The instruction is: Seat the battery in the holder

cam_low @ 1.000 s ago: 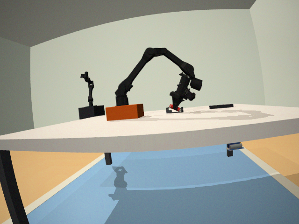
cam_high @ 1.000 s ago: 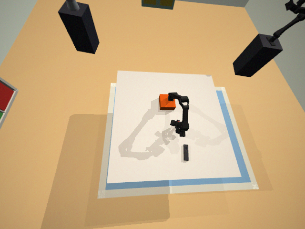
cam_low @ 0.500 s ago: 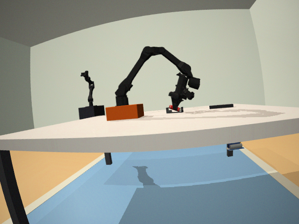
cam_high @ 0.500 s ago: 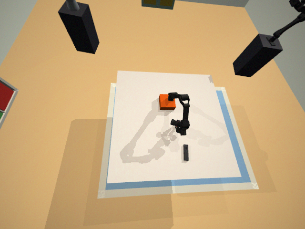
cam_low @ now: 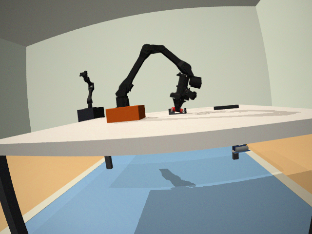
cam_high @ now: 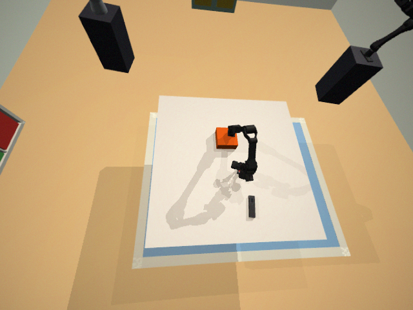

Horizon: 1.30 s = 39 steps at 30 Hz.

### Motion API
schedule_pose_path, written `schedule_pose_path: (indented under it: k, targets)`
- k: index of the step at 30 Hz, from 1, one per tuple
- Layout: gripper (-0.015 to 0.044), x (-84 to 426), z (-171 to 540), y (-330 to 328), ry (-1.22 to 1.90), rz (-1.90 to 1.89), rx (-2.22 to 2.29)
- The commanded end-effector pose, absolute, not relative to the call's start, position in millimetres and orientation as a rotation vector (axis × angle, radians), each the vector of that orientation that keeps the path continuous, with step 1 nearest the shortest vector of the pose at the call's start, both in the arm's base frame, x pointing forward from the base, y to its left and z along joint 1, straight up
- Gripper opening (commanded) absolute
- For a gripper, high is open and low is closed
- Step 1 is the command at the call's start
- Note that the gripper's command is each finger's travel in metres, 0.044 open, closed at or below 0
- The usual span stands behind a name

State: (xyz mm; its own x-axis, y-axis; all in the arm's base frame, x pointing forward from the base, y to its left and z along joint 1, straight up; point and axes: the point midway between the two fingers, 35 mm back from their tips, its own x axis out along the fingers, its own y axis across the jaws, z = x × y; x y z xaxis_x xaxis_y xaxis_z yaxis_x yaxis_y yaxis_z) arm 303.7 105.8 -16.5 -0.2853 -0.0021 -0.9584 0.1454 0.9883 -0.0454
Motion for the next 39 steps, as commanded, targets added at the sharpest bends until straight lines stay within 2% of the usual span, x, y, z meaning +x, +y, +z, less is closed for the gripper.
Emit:
schedule_pose_path:
  k: [1,39]
  targets:
    - [0.008,309.6,-18.3,105.3,1.807,-0.148,0.103]
    - [0.008,304.3,-21.4,105.9,1.621,-0.175,0.1]
